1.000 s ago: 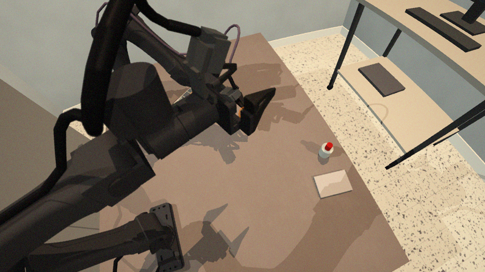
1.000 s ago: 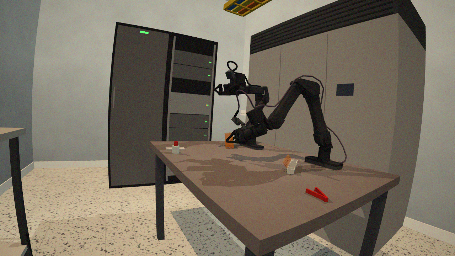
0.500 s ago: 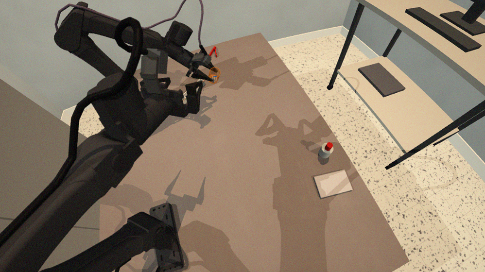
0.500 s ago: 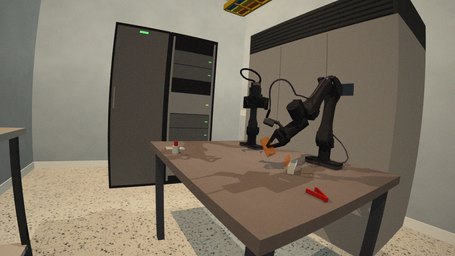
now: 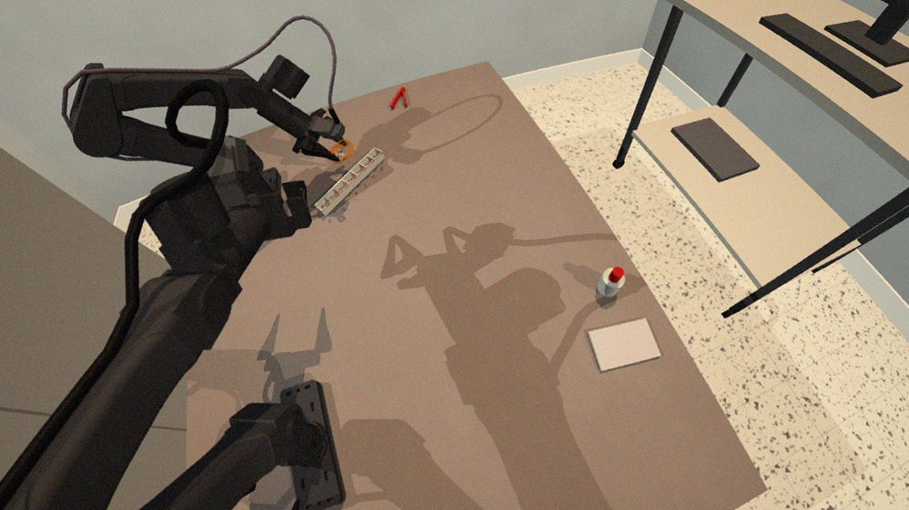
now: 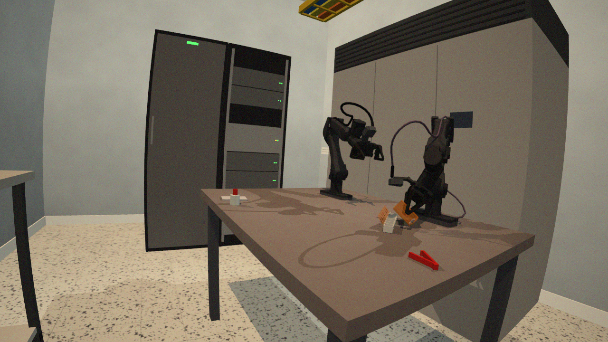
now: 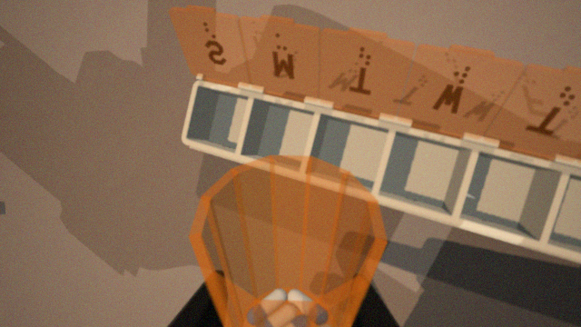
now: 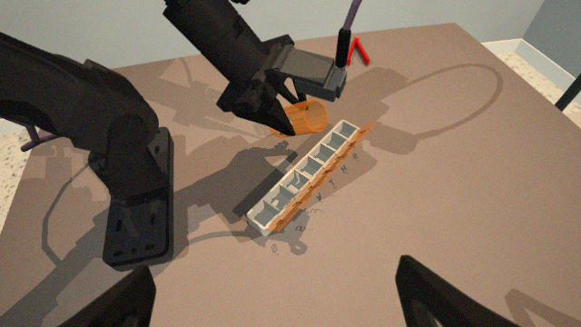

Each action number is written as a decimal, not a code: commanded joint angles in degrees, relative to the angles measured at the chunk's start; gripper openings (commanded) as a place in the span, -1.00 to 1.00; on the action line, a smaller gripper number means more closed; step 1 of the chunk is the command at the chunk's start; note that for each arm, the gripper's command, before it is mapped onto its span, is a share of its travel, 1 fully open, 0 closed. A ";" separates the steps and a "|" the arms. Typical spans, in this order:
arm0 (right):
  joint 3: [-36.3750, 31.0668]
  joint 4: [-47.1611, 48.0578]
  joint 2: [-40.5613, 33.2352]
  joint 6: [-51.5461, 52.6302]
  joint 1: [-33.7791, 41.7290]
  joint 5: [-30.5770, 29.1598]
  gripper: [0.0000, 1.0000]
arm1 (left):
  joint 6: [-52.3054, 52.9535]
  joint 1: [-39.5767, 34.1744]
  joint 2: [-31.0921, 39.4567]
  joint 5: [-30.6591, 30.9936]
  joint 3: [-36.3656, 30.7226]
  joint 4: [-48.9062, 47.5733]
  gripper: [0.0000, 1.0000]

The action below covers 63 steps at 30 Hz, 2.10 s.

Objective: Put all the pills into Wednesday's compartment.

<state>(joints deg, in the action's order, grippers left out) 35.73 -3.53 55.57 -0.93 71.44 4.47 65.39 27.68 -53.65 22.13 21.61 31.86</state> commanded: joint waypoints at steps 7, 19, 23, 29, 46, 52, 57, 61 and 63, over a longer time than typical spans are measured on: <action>-1.80 0.39 -1.86 -0.19 5.23 -0.15 1.00 | 8.92 11.48 19.67 -1.81 -4.35 14.59 -0.28; -1.52 0.38 -1.89 -0.18 5.40 -0.19 1.00 | 13.01 16.67 25.38 0.58 -3.86 18.63 -0.28; -1.52 0.38 -1.89 -0.18 5.40 -0.19 1.00 | 13.19 16.83 25.39 0.70 -3.83 18.74 -0.28; -1.52 0.38 -1.89 -0.18 5.40 -0.19 1.00 | 10.75 14.45 24.11 0.17 -1.65 17.67 -0.28; -1.52 0.38 -1.89 -0.18 5.40 -0.19 1.00 | -9.90 -8.69 22.64 -22.14 -0.83 14.02 -0.28; -1.52 0.38 -1.89 -0.18 5.40 -0.19 1.00 | -15.70 -18.72 19.97 -29.20 -0.20 13.10 -0.28; -1.52 0.38 -1.89 -0.18 5.40 -0.19 1.00 | -21.19 -29.44 15.70 -35.44 0.95 12.47 -0.28; -1.52 0.38 -1.89 -0.18 5.40 -0.19 1.00 | -26.25 -35.26 11.57 -40.85 2.16 12.35 -0.28; -1.52 0.38 -1.89 -0.18 5.40 -0.19 1.00 | -27.66 -39.03 8.66 -42.56 2.94 12.83 -0.28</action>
<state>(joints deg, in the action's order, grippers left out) 34.24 -3.53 55.16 -0.93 76.34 4.47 42.72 -8.01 -41.71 -15.11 21.74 45.78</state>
